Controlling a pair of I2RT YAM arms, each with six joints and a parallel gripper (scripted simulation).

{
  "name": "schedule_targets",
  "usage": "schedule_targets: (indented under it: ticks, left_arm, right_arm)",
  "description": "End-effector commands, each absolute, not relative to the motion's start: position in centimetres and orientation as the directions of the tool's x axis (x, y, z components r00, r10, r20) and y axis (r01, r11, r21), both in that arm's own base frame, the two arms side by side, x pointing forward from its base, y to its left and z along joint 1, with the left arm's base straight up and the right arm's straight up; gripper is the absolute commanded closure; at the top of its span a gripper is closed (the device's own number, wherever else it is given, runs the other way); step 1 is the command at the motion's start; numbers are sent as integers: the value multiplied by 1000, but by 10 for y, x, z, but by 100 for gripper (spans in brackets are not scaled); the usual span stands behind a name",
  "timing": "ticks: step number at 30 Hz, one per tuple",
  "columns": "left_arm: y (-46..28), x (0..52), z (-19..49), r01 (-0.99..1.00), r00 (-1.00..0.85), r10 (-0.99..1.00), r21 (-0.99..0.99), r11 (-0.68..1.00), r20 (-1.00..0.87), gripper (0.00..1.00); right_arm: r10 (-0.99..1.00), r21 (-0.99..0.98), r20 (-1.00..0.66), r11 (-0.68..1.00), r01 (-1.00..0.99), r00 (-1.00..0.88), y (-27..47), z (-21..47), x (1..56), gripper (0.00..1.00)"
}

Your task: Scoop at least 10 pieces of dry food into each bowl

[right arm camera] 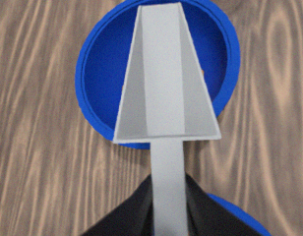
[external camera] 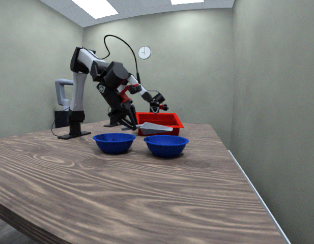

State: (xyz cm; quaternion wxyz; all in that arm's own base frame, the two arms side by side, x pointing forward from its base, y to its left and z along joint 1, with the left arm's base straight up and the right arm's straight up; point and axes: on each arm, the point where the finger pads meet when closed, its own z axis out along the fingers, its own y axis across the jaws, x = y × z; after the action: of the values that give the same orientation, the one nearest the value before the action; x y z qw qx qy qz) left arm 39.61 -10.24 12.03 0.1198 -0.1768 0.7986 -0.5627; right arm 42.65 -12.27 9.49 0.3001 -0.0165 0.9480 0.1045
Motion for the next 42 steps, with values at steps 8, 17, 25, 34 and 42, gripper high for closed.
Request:
schedule_targets:
  ticks: [8, 17, 25, 34, 42]
  left_arm:
    - [-106, 406, 160, -18, -913, -393, -953, 301, -107, 100]
    - [-106, 406, 160, -18, -913, -393, -953, 301, -107, 100]
    - [-106, 406, 160, -18, -913, -393, -953, 301, -107, 100]
    - [-104, 401, 154, -61, -917, -394, -952, 300, -65, 100]
    - [-101, 403, 135, -107, -922, -387, -950, 293, -16, 100]
  right_arm:
    - [3, 163, -642, 978, -133, -767, -117, 115, 439, 100]
    - [-3, 158, -642, 978, -137, -767, -120, 113, 441, 100]
    - [-4, 169, -623, 976, -140, -782, -119, 101, 440, 100]
    - [-4, 168, -625, 976, -140, -780, -118, 103, 439, 100]
    - [-8, 161, -635, 977, -142, -773, -119, 108, 442, 100]
